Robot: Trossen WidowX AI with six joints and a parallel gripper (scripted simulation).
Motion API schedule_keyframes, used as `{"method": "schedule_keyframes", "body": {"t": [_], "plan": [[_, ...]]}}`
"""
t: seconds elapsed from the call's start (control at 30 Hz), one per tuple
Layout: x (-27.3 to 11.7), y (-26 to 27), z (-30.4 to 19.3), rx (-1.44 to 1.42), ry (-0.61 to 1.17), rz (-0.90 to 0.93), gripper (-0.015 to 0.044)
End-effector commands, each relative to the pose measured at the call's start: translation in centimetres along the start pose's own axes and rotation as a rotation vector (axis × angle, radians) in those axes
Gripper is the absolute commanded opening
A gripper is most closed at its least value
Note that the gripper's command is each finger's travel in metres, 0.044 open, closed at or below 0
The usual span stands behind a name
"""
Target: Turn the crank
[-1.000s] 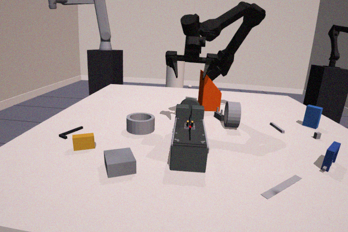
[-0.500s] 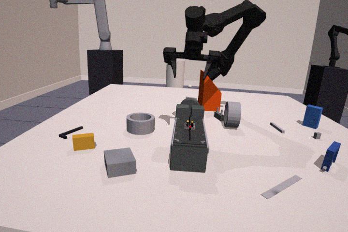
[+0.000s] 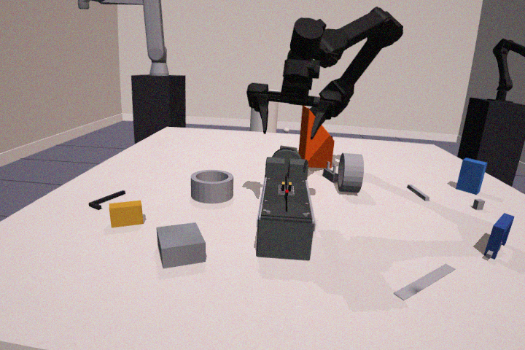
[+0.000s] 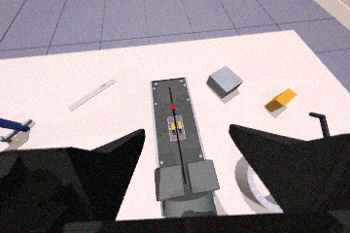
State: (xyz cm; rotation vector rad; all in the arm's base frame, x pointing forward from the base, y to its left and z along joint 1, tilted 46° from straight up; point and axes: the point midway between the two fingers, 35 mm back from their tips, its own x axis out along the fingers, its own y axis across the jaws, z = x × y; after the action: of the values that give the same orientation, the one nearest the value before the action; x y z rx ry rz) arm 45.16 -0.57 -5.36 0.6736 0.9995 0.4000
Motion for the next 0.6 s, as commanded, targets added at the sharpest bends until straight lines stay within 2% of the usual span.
{"method": "schedule_keyframes", "body": {"t": [0.0, 0.57], "plan": [[2.7, 0.01, -2.92, 0.021, 0.022, -0.003, 0.044], [2.8, 0.02, -3.02, 0.021, 0.022, -0.003, 0.044]]}}
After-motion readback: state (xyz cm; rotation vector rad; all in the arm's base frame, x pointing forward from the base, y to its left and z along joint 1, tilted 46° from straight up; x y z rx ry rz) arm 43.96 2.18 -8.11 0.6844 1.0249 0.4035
